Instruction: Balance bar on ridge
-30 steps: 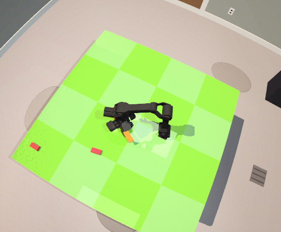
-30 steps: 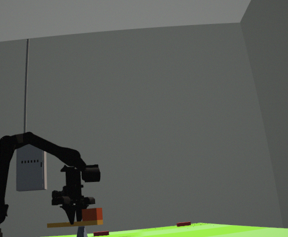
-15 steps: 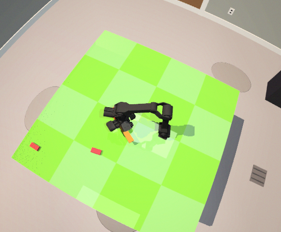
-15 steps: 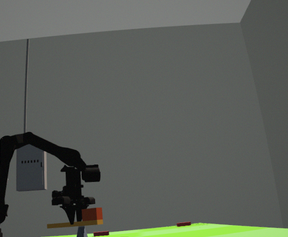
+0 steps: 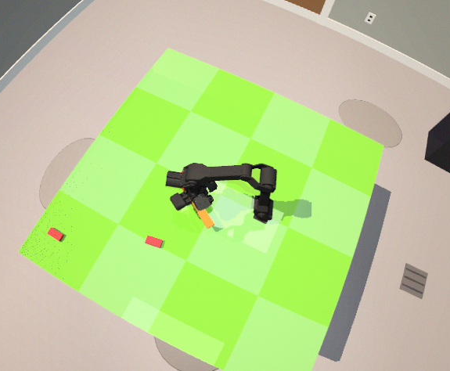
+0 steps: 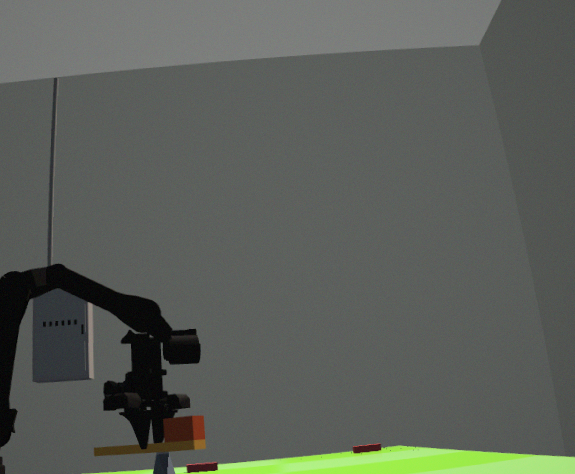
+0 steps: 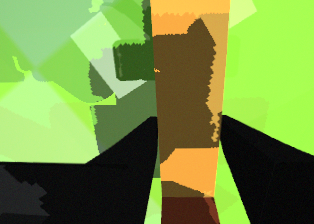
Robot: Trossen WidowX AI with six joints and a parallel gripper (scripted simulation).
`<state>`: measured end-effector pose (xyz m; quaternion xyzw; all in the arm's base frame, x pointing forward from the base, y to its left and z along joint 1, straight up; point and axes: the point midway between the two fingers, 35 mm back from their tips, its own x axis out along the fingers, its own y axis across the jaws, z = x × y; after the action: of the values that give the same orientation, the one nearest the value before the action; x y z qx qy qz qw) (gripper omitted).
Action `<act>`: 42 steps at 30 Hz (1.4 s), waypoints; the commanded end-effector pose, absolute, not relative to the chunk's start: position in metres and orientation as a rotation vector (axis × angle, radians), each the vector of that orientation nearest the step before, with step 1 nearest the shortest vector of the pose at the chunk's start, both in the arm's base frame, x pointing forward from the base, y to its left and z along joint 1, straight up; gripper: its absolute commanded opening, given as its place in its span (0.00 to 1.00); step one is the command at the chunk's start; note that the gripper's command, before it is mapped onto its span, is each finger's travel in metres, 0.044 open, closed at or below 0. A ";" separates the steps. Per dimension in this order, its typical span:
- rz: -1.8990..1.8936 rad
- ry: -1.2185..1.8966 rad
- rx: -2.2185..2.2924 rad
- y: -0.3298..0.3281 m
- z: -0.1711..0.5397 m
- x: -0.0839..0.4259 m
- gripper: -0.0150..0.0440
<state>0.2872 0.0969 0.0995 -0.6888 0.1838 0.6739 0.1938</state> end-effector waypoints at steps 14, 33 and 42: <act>1.890 0.516 -1.932 0.097 0.100 0.287 0.57; 1.890 0.516 -1.932 0.098 0.118 0.290 1.00; 1.890 0.516 -1.932 0.096 0.199 0.285 1.00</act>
<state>0.2888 0.0974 0.1883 -0.6925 0.1813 0.6702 0.1962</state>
